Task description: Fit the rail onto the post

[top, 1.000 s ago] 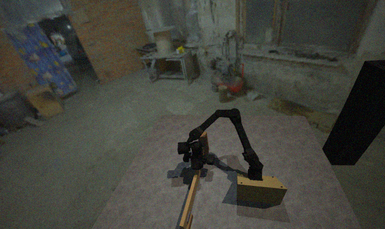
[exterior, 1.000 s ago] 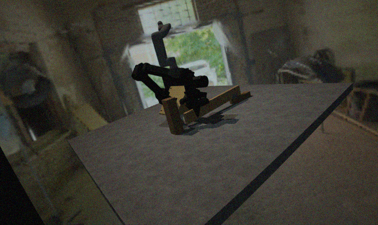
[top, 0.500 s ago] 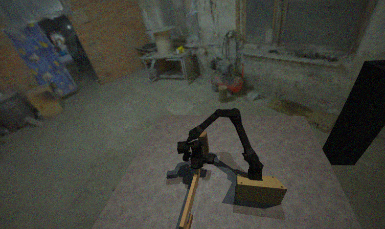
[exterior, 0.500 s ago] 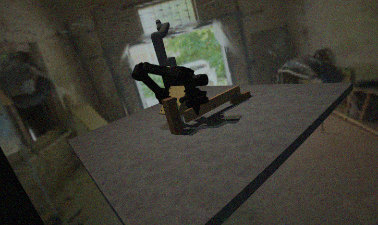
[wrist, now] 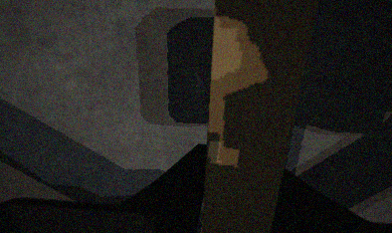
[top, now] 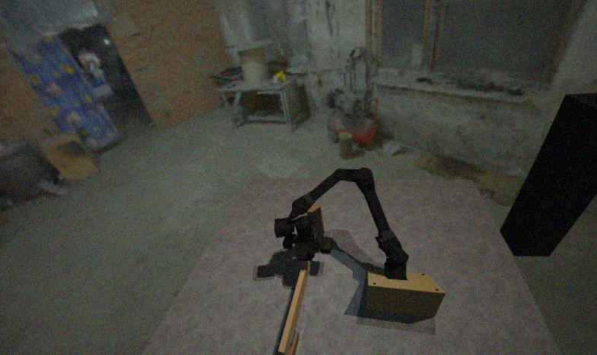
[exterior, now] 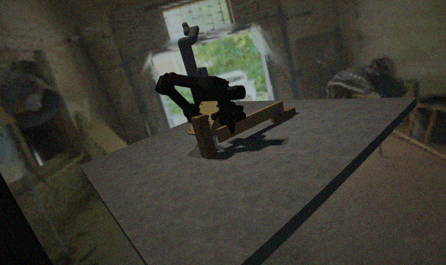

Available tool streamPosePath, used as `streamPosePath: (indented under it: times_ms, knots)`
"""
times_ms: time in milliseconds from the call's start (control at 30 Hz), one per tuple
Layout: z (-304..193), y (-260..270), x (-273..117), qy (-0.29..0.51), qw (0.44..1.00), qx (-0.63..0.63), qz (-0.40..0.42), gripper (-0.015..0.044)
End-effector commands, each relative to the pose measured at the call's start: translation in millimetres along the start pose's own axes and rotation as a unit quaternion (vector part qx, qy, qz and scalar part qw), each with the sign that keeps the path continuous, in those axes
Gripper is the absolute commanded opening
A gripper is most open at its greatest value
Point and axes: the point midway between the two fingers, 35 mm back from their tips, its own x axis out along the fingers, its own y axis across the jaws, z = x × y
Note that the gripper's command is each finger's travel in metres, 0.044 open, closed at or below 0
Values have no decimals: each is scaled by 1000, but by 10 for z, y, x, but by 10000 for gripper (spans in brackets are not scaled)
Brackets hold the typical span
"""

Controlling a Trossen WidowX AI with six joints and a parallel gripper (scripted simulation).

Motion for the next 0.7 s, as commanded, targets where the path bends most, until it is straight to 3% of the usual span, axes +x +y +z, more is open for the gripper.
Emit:
streamPosePath:
  times_ms: [0, 667]
  knots:
    - [14, -13, -48, -5, 1000, 0, -3, 0]
    - [15, -9, -32, -5, 1000, 0, -3, 0]
